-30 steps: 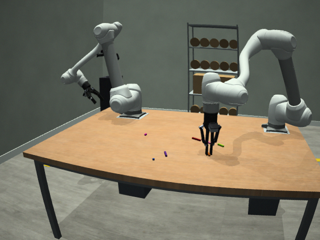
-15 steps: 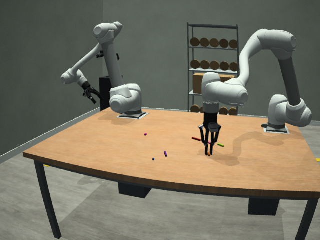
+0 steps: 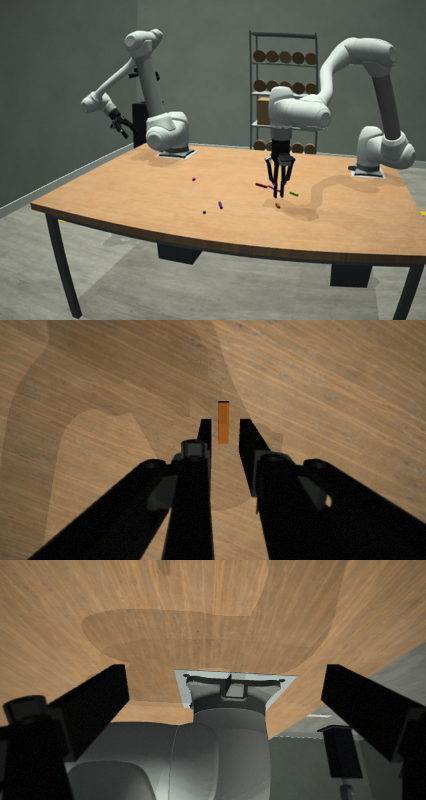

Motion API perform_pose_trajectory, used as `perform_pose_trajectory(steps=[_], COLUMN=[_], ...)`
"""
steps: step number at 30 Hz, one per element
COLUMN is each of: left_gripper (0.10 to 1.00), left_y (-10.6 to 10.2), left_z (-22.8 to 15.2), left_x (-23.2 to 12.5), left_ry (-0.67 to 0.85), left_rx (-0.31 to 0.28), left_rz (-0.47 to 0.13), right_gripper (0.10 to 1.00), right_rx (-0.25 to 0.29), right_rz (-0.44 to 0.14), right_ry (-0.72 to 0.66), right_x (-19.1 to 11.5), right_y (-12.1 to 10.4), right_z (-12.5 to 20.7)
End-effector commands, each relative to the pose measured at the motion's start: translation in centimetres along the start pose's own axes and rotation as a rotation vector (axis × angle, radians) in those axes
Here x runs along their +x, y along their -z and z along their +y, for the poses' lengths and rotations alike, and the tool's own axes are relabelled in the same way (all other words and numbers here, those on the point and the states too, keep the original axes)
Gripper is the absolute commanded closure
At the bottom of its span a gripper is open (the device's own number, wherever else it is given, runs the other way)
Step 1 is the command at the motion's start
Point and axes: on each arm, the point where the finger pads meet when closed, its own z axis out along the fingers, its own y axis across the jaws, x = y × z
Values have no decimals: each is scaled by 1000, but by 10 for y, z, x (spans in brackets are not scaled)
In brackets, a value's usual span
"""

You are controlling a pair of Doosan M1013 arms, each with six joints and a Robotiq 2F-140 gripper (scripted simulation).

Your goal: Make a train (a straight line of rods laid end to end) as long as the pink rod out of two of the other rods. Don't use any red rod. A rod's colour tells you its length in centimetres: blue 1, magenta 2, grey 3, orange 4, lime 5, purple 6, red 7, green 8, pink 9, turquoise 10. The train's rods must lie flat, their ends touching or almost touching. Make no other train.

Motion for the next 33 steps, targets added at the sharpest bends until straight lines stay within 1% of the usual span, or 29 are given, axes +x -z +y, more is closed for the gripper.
perform_pose_trajectory(steps=[1,6,8,12,16,17,33], left_gripper=[867,867,867,867,867,98,98], left_y=[16,39,39,48,50,50,50], left_z=[0,0,0,0,0,0,0], left_x=[0,0,0,0,0,0,0], left_ry=[0,0,0,0,0,0,0], left_rx=[-1,-1,-1,-1,-1,-1,-1], left_rz=[1,1,1,1,1,1,1], right_gripper=[98,98,98,98,98,98,98], right_rx=[0,0,0,0,0,0,0], right_rz=[1,1,1,1,1,1,1], right_ry=[0,0,0,0,0,0,0], right_x=[0,0,0,0,0,0,0], right_y=[0,0,0,0,0,0,0], right_z=[0,0,0,0,0,0,0])
